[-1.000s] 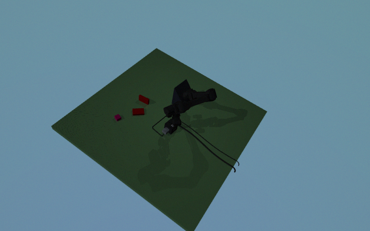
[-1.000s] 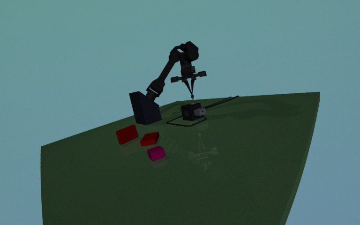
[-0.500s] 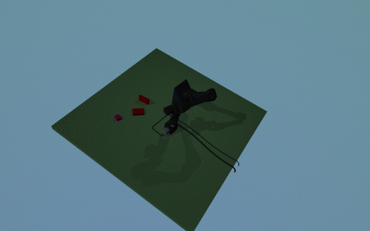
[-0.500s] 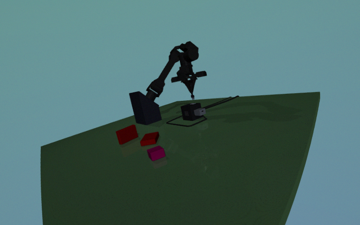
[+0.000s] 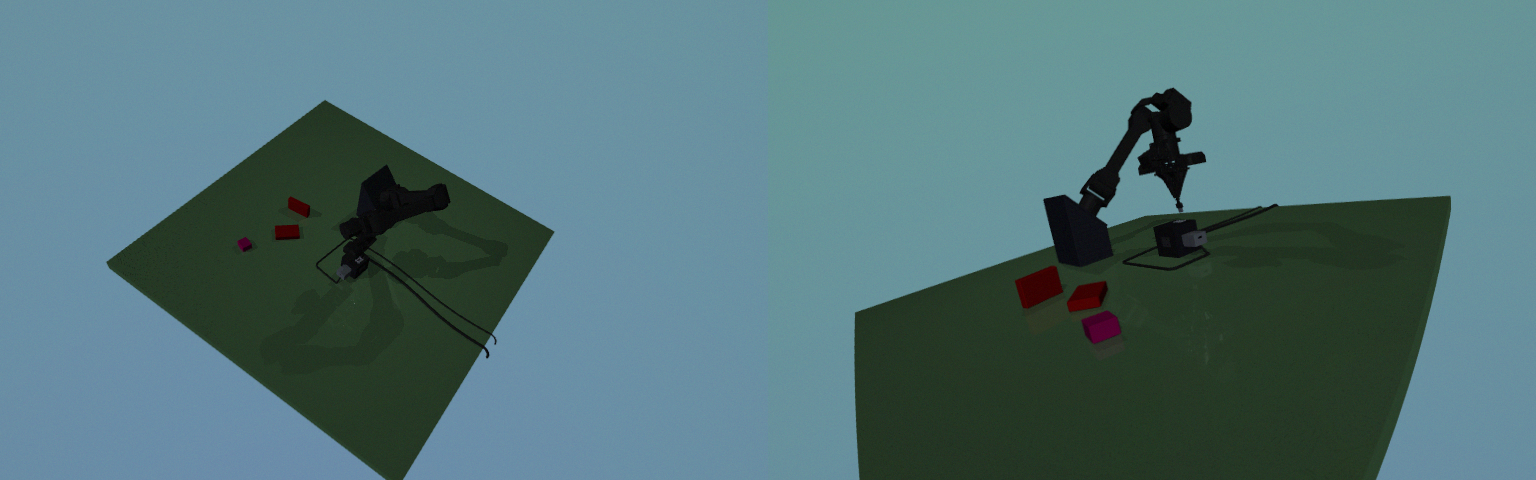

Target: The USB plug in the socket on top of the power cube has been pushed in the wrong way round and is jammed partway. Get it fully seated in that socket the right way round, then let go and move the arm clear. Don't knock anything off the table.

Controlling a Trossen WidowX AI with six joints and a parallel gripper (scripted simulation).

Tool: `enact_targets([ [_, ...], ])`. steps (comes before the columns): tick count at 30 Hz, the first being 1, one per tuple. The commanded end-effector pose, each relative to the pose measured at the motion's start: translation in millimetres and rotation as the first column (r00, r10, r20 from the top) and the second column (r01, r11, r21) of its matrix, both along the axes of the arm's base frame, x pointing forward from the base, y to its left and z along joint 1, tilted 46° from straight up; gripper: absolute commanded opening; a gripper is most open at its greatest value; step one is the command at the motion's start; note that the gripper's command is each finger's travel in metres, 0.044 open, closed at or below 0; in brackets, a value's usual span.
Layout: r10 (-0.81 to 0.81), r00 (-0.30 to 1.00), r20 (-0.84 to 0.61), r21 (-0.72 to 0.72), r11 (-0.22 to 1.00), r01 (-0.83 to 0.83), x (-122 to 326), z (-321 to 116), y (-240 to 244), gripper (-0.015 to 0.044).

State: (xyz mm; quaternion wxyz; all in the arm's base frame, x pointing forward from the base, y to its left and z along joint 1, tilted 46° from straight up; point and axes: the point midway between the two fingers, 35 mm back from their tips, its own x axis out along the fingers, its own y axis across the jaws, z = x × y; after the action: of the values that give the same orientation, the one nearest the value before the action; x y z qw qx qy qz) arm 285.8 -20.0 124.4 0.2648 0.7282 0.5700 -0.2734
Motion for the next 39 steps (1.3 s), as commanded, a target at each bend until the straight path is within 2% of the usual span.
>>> enact_targets([
  [1, -0.023, 0.999, -0.025, 0.007, 1.0, 0.023, -0.5, -0.6, 0.2, 0.0],
  [39, -0.028, 0.999, -0.028, -0.004, 1.0, 0.028, 0.3, -3.7, 0.9, 0.0],
])
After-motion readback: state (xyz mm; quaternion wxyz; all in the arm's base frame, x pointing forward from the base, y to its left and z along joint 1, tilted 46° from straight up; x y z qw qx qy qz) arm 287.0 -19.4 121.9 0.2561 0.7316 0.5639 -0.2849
